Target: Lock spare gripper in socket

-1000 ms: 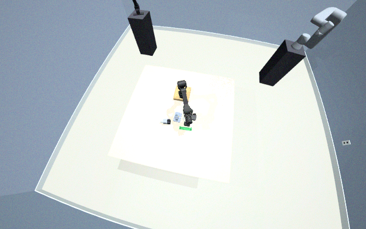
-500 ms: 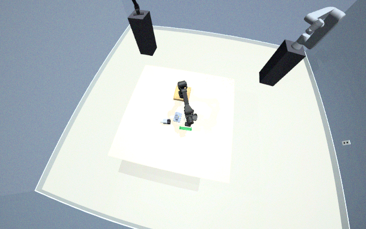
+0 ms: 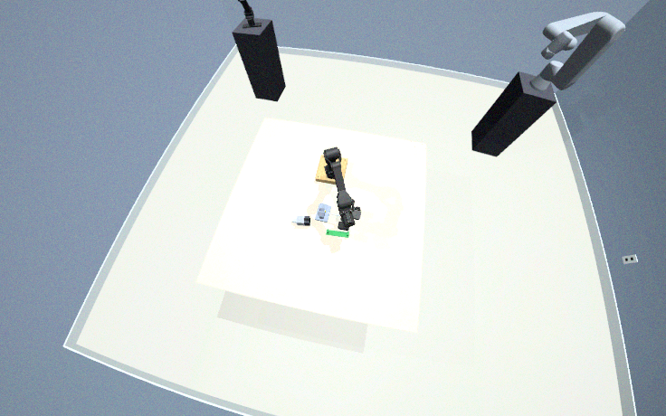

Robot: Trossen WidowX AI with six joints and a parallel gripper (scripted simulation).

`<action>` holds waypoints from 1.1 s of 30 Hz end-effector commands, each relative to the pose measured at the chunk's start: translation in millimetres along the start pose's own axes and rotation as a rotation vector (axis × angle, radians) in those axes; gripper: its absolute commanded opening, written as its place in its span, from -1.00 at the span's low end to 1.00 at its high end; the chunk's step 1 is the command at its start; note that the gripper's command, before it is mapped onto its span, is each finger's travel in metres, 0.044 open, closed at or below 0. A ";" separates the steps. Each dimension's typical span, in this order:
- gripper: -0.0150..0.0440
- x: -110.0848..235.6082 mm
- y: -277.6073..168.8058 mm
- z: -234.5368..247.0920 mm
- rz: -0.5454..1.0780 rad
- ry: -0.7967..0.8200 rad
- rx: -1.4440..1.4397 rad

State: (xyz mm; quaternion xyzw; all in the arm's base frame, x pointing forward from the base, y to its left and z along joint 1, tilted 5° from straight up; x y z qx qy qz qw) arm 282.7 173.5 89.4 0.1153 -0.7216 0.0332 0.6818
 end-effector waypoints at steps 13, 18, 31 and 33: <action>-0.49 2.6 11.8 -3.3 0.003 0.006 -0.001; -0.49 4.2 13.8 -3.4 0.003 0.009 -0.002; -0.49 24.1 14.5 0.9 0.006 0.027 0.000; -0.49 27.0 14.8 1.4 0.007 0.029 0.001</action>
Point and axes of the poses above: the point midway between the two fingers, 35 mm back from their tips, its own x axis back along the fingers, its own z axis across the jaws, y = z × x, the point moved 2 cm from there along x, back along the fingers, and after that the axes turned 10 degrees about x, right-handed, at the moved point
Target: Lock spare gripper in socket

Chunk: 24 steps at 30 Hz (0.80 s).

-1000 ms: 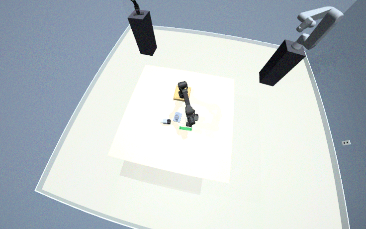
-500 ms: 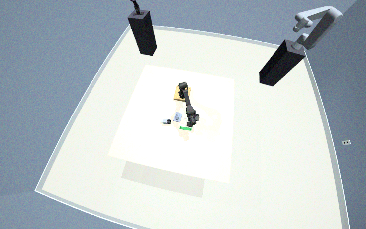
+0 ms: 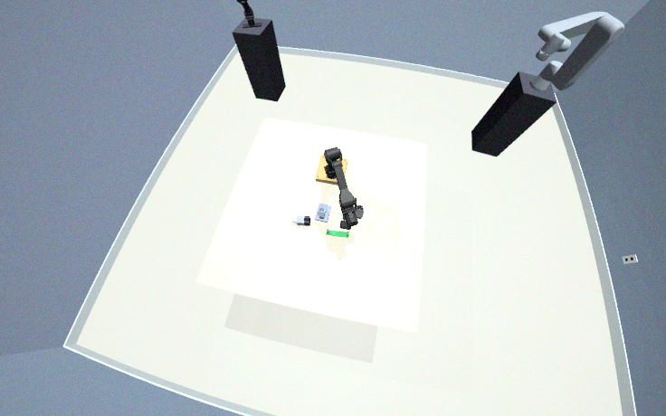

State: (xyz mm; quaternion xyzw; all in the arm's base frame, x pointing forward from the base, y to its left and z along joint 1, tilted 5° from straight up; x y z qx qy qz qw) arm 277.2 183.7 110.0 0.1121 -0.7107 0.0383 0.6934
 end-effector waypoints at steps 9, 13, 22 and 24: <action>-0.49 2.8 0.4 0.0 0.001 0.002 0.001; -0.49 5.2 4.5 -9.6 0.001 0.002 0.009; -0.49 10.1 15.3 -34.8 0.002 0.003 0.033; -0.49 10.9 17.7 -40.2 0.002 0.003 0.038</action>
Point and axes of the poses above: the point midway between the two fingers, 35 mm back from their tips, its own x axis back along the fingers, its own z axis across the jaws, y = z × x, the point moved 2 cm from there along x, back along the fingers, and after that the axes turned 10 degrees about x, right-handed, at the moved point
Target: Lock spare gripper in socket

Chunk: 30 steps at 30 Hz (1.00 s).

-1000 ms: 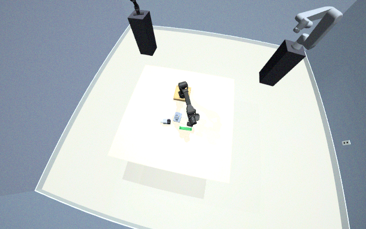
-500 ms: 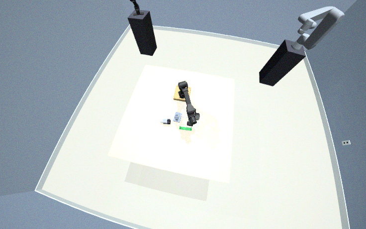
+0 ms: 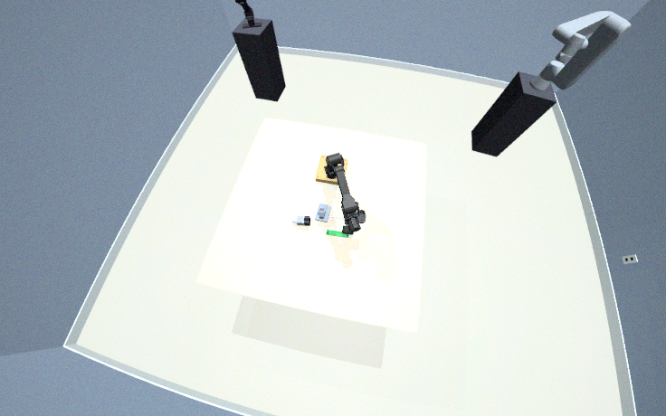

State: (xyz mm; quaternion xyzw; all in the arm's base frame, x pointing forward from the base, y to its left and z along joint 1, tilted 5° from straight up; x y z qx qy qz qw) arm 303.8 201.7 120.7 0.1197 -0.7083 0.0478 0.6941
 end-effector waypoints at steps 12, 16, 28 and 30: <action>-0.49 5.2 17.1 -40.8 0.001 -0.001 0.045; -0.49 5.2 21.0 -50.2 0.002 0.000 0.055; -0.49 -2.3 24.2 -60.7 0.001 0.002 0.067; -0.49 -5.3 23.8 -61.0 0.001 0.004 0.068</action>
Point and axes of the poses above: the point midway between the two fingers, 35 mm back from their tips, its own x axis back along the fingers, its own z axis across the jaws, y = z × x, the point moved 2 cm from there along x, back along the fingers, and after that the axes turned 10 degrees about x, right-handed, at the moved point
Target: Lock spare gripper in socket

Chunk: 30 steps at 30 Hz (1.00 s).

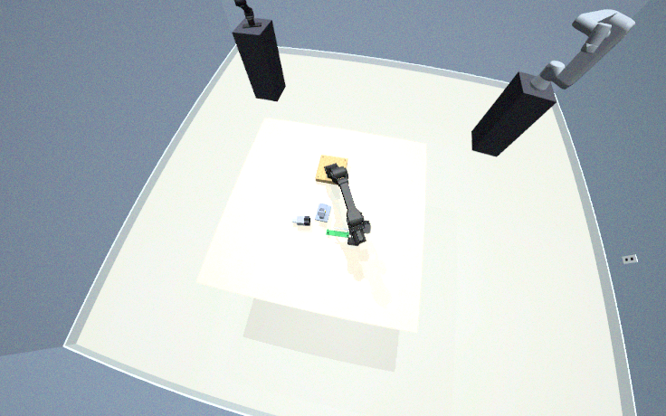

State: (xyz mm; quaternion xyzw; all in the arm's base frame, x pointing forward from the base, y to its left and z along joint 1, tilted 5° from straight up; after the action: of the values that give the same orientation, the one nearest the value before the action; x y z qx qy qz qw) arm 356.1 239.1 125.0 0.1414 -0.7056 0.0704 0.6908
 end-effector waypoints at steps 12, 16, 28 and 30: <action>-0.49 -22.9 -3.2 -2.2 -0.001 -0.004 0.006; -0.49 -29.1 -4.1 -2.5 -0.001 -0.006 0.006; -0.49 -47.3 -6.8 -3.4 -0.003 -0.012 0.007; -0.49 -50.3 -7.2 -3.6 -0.003 -0.013 0.008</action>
State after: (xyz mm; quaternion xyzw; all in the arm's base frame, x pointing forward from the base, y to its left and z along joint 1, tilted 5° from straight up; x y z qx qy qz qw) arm 362.1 239.4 81.2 0.1449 -0.7105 0.0698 0.6851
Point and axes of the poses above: the point midway between the two fingers, 35 mm back from their tips, its own x axis back along the fingers, its own z axis across the jaws, y = z × x, the point moved 2 cm from there along x, back along the fingers, and after that the axes turned 10 degrees about x, right-handed, at the moved point
